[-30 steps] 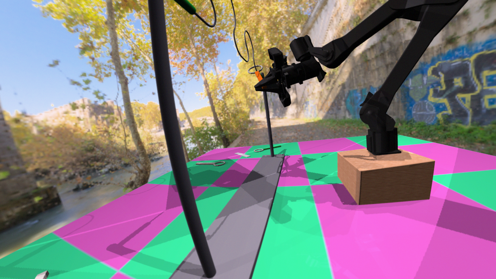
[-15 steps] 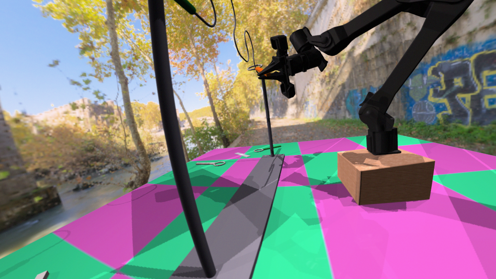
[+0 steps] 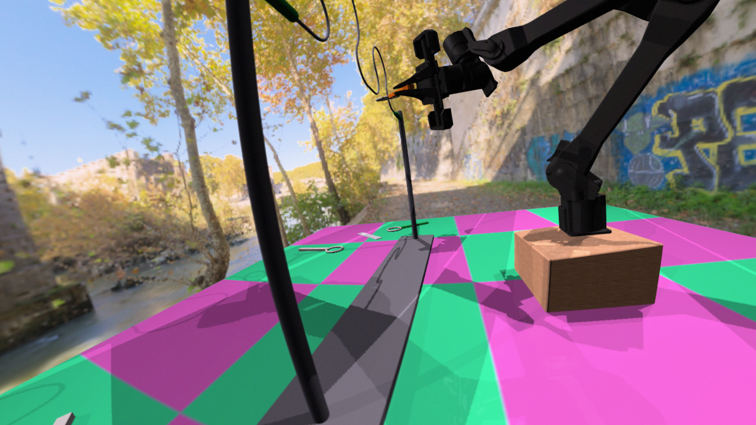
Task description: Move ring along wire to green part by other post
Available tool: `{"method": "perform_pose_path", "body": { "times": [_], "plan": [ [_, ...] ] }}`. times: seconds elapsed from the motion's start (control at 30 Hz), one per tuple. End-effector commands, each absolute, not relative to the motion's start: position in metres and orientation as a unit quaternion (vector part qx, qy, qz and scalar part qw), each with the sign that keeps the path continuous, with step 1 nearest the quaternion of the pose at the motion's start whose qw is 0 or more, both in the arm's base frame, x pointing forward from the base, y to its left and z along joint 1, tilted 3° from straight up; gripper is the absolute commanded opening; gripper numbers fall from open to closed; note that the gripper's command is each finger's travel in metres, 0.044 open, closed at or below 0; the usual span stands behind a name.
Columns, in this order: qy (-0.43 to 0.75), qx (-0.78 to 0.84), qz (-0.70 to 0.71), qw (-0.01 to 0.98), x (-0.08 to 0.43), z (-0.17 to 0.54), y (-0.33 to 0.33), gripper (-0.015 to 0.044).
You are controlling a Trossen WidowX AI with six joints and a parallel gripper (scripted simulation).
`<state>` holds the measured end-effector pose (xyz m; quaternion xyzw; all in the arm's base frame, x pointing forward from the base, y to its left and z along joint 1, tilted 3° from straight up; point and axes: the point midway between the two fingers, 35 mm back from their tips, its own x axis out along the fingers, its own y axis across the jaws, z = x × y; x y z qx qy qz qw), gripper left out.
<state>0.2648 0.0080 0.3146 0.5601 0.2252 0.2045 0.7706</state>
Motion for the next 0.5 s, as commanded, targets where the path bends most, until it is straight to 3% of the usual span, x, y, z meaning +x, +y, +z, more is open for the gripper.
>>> {"method": "perform_pose_path", "body": {
  "times": [0.0,0.47],
  "plan": [
    [0.223,0.575,0.213,0.758,0.263,0.326,0.011,-0.0150],
    [0.189,0.651,0.202,0.707,0.269,0.354,0.021,-0.0150]
  ]
}}
